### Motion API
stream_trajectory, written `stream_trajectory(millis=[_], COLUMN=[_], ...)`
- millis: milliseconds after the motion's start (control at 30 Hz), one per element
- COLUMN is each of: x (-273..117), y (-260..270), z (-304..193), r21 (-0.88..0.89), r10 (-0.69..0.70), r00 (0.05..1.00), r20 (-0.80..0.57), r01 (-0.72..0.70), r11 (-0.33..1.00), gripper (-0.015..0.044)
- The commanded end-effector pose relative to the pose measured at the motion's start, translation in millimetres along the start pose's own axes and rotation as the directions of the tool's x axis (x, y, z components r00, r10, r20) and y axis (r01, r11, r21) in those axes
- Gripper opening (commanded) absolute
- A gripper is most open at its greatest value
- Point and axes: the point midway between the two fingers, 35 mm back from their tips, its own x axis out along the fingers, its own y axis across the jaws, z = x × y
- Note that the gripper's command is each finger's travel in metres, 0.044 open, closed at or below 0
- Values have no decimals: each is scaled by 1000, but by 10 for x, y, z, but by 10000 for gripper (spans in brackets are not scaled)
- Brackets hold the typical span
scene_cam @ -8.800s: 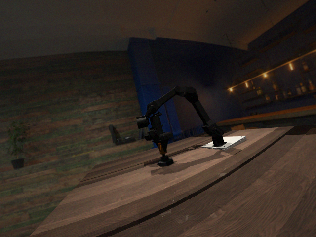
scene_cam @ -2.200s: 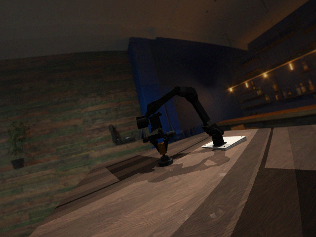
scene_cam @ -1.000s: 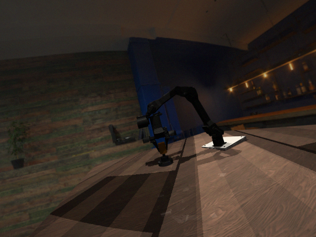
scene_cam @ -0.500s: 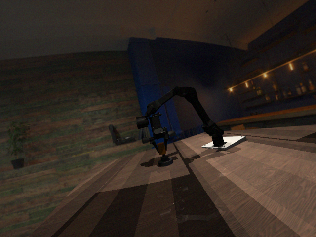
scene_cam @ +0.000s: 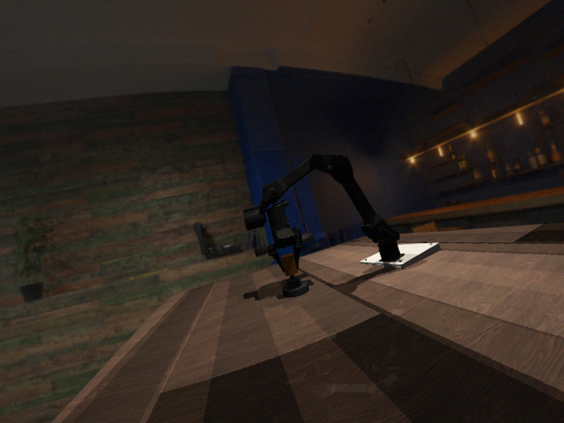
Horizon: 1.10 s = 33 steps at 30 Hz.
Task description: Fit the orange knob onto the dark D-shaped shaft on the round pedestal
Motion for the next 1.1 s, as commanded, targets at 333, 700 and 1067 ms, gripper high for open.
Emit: stream_trajectory(millis=[333, 700, 1067], x=[-39, -13, 10], y=[29, -6, -31], z=[3, 4, 3], r21=[-159, -159, -159], r10=[-7, -7, -7], r00=[1000, 1000, 1000], r20=[4, 4, 4], r01=[7, 8, 8], r11=[987, 987, 987], gripper=[0, 0, 0])
